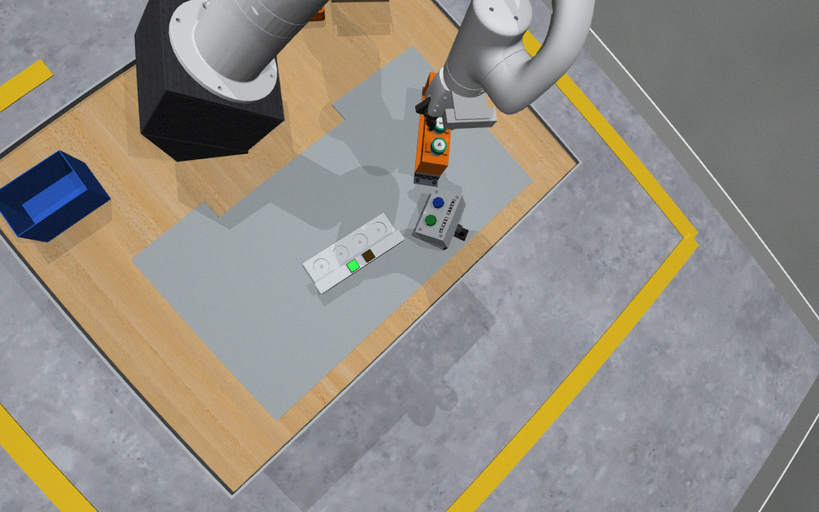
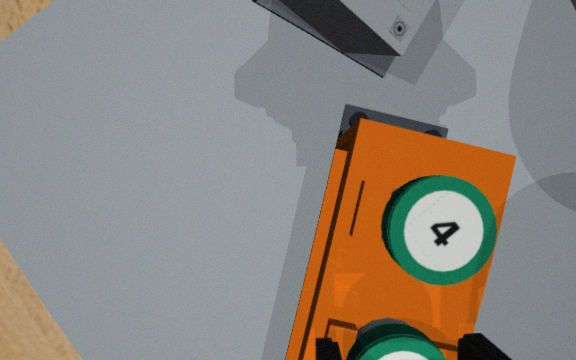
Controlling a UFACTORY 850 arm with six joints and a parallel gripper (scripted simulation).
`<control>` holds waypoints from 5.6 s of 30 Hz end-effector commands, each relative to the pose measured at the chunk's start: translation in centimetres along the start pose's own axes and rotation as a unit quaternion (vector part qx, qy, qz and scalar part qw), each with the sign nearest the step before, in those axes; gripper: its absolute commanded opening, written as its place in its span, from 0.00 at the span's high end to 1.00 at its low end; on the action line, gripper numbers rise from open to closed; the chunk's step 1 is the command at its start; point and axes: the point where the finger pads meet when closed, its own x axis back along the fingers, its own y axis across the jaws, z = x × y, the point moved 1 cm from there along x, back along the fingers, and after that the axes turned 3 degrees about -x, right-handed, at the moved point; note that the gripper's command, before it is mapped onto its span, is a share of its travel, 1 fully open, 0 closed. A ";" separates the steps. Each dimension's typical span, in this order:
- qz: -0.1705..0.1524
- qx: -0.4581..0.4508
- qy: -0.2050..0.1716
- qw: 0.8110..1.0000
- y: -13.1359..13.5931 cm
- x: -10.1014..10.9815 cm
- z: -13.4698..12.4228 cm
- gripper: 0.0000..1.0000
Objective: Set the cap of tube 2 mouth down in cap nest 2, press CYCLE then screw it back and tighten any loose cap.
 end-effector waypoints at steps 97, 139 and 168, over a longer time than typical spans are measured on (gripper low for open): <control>0.001 -0.077 0.000 0.997 0.6 4.0 3.3 0.54; 0.000 0.000 0.000 1.000 1.0 0.1 5.1 0.54; 0.000 0.000 0.000 1.000 1.0 -0.5 5.1 1.00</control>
